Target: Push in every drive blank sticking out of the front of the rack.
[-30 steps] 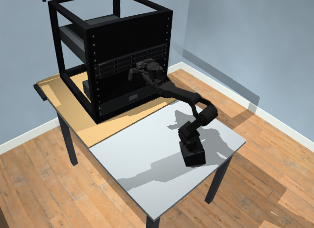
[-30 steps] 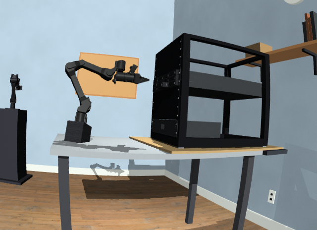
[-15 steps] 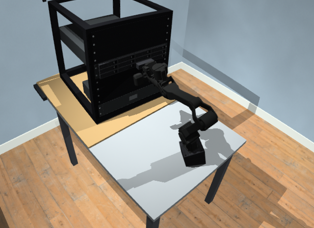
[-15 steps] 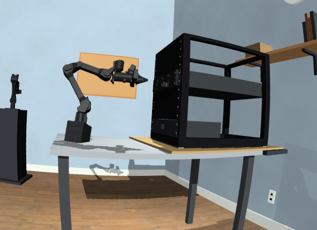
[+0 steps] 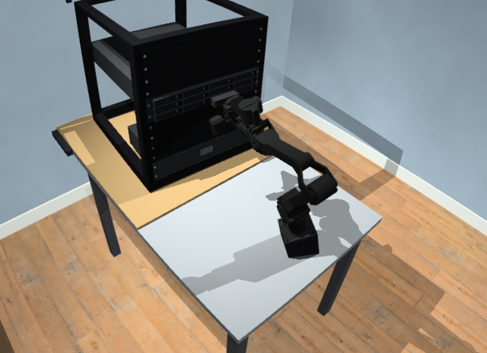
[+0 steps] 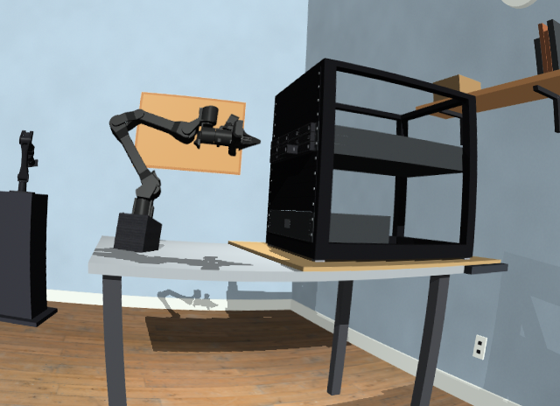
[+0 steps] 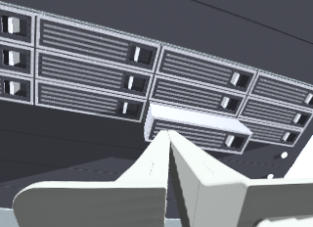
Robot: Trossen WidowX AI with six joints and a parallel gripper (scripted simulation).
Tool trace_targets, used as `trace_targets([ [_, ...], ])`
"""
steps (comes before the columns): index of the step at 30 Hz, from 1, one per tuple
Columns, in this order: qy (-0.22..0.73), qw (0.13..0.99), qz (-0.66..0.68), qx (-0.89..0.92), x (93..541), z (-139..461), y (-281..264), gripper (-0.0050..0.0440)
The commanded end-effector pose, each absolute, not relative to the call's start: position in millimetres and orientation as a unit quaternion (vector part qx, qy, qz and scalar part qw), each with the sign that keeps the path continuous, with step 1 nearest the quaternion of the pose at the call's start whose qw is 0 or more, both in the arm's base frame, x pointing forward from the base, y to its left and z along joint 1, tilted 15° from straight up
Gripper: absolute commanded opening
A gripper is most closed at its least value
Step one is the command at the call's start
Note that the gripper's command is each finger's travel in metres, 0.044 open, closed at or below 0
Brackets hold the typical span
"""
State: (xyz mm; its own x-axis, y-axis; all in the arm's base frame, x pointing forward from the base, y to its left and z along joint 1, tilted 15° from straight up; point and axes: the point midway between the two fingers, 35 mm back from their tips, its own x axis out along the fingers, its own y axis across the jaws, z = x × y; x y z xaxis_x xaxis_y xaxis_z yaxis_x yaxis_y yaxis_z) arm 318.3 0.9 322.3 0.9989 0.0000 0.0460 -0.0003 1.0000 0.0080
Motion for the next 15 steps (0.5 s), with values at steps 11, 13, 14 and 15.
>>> trace_targets([
  [11, -0.025, 1.000, 0.000, 0.004, 315.5, 323.1, 0.5, -0.0050],
  [13, -0.025, 1.000, 0.001, 0.007, 315.3, 323.3, 1.1, -0.0050],
  [14, -0.025, 1.000, 0.001, 0.010, 315.2, 323.4, 1.4, -0.0050],
  [15, -0.025, 1.000, 0.001, 0.013, 315.0, 323.6, 1.9, -0.0050],
])
